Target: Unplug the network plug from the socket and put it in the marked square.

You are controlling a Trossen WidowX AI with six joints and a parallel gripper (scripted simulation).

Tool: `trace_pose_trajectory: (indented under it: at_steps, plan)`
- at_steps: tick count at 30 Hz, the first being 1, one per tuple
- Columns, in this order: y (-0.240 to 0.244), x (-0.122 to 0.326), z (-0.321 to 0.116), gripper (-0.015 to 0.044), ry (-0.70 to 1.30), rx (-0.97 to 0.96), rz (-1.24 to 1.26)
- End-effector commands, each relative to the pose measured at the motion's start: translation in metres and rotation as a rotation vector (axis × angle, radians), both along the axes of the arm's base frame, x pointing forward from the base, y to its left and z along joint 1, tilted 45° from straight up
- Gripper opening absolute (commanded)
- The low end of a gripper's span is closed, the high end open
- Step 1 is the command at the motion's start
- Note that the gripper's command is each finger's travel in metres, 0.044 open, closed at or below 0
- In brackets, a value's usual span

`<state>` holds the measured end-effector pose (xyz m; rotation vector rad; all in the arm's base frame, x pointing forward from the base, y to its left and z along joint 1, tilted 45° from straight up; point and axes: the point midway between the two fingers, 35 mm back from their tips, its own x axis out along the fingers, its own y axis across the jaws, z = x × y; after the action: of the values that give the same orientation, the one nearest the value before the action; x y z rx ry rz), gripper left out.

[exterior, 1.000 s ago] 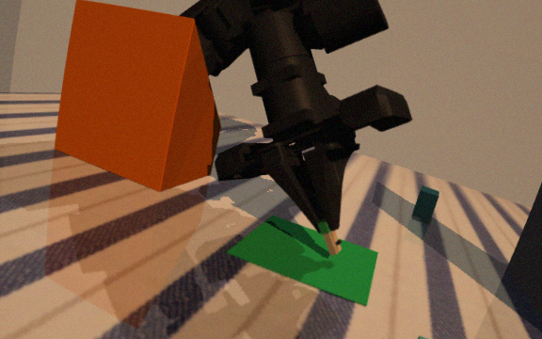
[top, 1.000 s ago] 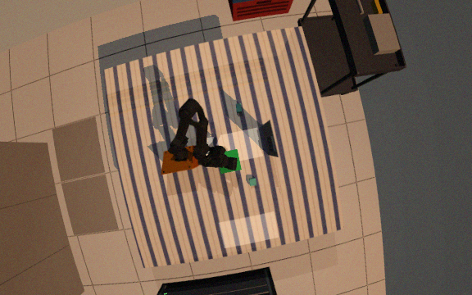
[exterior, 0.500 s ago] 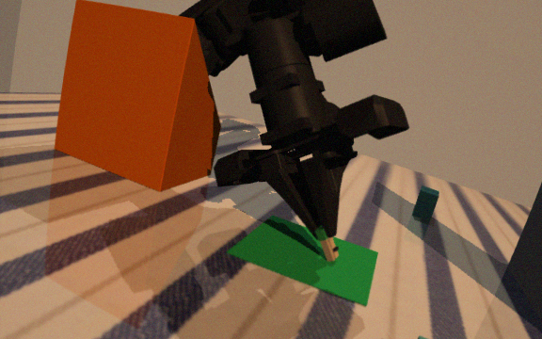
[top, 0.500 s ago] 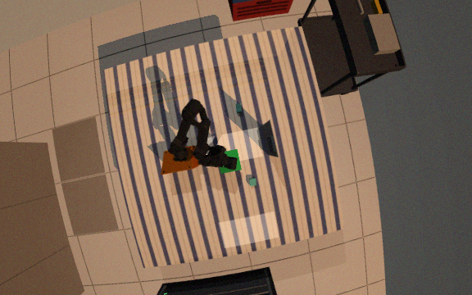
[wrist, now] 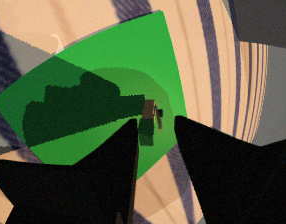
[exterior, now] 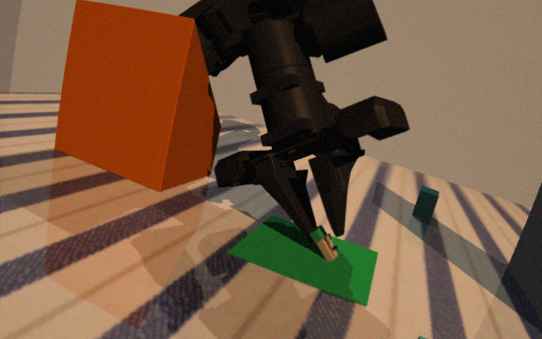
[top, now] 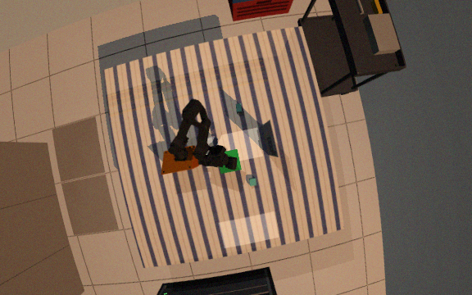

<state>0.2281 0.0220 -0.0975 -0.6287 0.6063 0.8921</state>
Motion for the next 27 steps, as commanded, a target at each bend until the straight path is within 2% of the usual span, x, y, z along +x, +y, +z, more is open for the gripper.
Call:
trace_pose_trajectory:
  at_steps: [1,27]
  plan:
    - [0.0,0.0,0.0,0.0156,0.0,0.0,0.001]
    - [-0.01,-0.009,0.011,0.0156,0.005,-0.002,0.0]
